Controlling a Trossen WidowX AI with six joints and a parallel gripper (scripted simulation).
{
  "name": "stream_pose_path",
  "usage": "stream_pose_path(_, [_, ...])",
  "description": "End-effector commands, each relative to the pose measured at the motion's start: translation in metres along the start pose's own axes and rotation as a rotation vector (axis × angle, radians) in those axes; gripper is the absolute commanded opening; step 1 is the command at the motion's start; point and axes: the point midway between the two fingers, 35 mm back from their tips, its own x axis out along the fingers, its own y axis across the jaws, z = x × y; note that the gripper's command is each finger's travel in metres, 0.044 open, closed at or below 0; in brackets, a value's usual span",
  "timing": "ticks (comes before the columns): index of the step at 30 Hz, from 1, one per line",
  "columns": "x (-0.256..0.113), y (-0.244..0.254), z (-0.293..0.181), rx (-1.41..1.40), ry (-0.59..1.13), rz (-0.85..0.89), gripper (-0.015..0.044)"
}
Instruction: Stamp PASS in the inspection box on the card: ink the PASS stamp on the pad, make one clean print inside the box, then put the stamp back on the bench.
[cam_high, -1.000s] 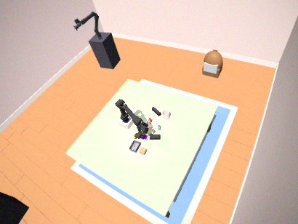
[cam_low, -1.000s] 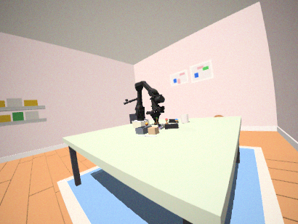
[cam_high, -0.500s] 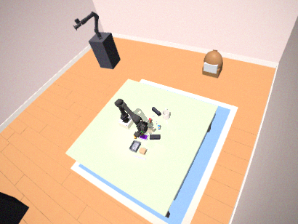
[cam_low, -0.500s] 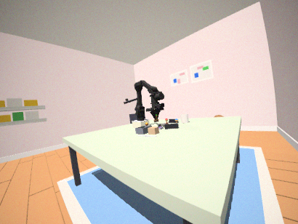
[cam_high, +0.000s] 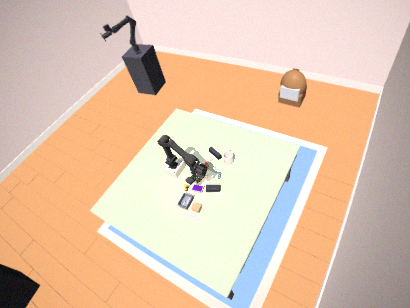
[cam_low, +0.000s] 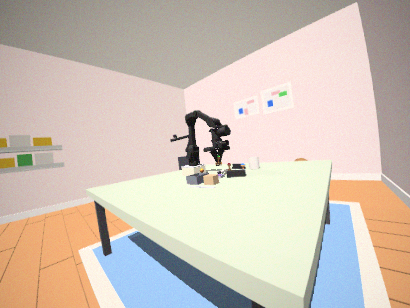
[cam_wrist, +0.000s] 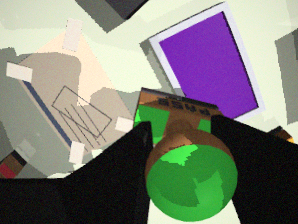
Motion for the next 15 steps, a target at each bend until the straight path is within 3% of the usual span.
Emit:
stream_pose_path(1, [0.000,0.013,-0.003,0.073,0.004,-0.003,0.0000])
stream_pose_path(15, [-0.001,0.063,-0.017,0.362,0.012,-0.003,0.0000])
